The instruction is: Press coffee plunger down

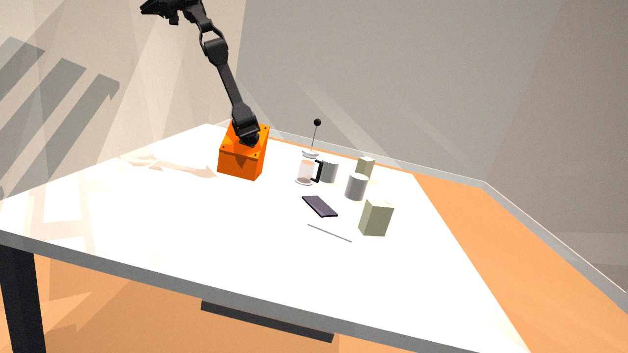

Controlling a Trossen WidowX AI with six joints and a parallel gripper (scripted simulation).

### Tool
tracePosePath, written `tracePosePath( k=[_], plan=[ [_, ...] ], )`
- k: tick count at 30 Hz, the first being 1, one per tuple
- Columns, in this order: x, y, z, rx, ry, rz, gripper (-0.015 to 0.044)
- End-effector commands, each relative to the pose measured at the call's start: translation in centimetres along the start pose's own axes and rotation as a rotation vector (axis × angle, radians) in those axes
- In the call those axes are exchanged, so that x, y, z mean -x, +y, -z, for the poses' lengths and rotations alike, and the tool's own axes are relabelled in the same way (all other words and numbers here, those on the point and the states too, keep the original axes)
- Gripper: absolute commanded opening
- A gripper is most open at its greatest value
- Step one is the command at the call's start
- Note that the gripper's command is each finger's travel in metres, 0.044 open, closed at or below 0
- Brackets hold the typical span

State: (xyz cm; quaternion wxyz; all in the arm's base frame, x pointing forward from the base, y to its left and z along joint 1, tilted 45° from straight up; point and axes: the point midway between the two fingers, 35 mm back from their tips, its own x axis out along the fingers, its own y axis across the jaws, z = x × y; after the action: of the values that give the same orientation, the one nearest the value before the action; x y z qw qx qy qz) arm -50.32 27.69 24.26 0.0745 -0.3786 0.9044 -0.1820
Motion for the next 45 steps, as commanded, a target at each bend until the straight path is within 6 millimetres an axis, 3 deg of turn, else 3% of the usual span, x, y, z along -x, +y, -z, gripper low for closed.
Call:
tracePosePath(
  k=[1, 5, 10, 14, 18, 20, 24, 29, 33, 41, 42, 45],
  plan=[
    [0.1, 0.1, 0.1, -0.013, 0.005, -0.008, 0.0426],
    [1.8, 1.0, 0.9, -0.162, 0.069, -0.094, 0.0440],
    [7.1, 3.2, 2.1, -0.527, 0.268, -0.304, 0.0440],
    [10.9, 4.2, 2.1, -0.717, 0.408, -0.430, 0.0440],
    [16.2, 5.1, 1.5, -0.994, 0.628, -0.572, 0.0440],
    [18.0, 5.0, 1.0, -1.105, 0.716, -0.603, 0.0440],
    [23.4, 4.9, -0.8, -1.343, 0.978, -0.714, 0.0440],
    [30.1, 3.2, -4.1, -1.591, 1.358, -0.824, 0.0440],
    [33.4, 1.6, -6.5, -1.687, 1.582, -0.871, 0.0440],
    [41.6, -5.6, -14.0, -1.811, 2.335, -0.929, 0.0440],
    [42.4, -6.7, -14.9, 1.770, -2.394, 0.912, 0.0440],
    [44.4, -10.5, -17.9, 1.494, -2.368, 0.789, 0.0440]
  ],
)
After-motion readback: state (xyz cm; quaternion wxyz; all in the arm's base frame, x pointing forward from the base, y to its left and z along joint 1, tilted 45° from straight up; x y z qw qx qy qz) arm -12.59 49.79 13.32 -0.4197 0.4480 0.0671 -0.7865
